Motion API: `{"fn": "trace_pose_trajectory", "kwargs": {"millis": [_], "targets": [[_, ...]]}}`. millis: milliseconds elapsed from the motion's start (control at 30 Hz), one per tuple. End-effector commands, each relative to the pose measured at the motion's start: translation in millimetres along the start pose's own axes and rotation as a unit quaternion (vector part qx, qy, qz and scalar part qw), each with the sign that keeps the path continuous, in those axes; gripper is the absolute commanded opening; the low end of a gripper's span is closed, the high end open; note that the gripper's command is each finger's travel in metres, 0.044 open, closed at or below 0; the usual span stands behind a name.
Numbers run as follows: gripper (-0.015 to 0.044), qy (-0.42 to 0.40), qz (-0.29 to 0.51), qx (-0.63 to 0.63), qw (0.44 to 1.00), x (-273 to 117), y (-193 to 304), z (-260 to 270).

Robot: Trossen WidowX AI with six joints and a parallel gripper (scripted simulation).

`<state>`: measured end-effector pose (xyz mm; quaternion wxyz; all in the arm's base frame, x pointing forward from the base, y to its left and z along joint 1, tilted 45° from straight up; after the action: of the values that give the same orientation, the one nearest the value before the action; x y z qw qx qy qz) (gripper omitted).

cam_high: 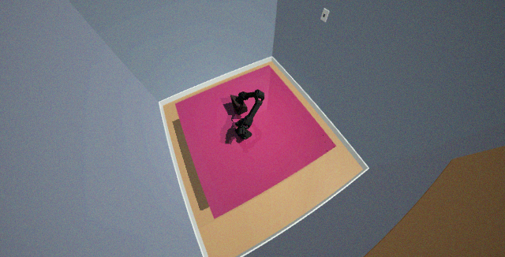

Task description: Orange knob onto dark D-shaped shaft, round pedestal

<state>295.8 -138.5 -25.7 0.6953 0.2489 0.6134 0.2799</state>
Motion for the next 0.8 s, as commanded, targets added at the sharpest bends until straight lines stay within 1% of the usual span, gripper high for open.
{"fn": "trace_pose_trajectory", "kwargs": {"millis": [0,233,767], "targets": [[0.0,-0.001,-0.001,0.003,1.0,-2.8,-0.1,1.3],[0.0,-0.001,-0.001,0.099,0.995,-1.1,-0.6,2.0],[0.0,-0.001,-0.001,0.103,0.995,1.8,-0.2,0.8]]}}
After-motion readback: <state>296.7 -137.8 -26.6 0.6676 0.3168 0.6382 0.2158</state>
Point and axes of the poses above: the point midway between the two fingers, 35 mm back from their tips, its own x axis out along the fingers, its own z axis across the jaws, y = z × x, the point moved 9 cm from there along -x, back along the fingers, and after that the axes turned 1 degree about x, right-handed, at the moved point
